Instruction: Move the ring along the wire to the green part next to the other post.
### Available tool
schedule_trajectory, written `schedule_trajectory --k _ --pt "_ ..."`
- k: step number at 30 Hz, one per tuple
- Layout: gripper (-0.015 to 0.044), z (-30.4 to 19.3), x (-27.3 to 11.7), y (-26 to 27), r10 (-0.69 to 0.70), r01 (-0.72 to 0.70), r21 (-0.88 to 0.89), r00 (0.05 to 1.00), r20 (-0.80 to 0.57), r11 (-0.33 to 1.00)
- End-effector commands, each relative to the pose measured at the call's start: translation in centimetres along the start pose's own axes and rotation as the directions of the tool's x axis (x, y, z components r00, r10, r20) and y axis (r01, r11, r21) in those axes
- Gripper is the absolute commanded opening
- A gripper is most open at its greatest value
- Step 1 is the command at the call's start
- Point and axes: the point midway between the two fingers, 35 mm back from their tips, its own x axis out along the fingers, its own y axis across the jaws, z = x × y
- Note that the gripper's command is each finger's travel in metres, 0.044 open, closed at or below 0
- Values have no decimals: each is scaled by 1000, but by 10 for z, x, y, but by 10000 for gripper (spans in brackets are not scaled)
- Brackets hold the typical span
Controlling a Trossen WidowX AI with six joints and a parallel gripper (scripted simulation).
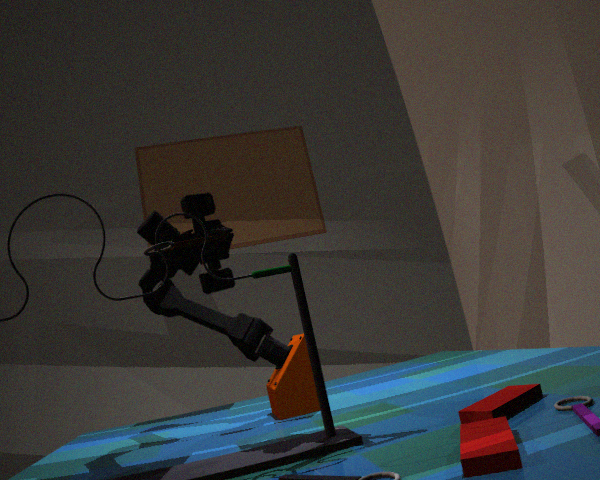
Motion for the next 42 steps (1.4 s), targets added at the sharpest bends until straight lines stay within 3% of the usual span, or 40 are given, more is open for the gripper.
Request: schedule_trajectory --k 1,21,42 --pt "-150 2 0 1 -20 21 -54 1000 11 998" --pt "-150 9 0 -27 -213 238 -410 971 107 881" --pt "-150 29 -7 -53 -359 452 -708 887 291 543"
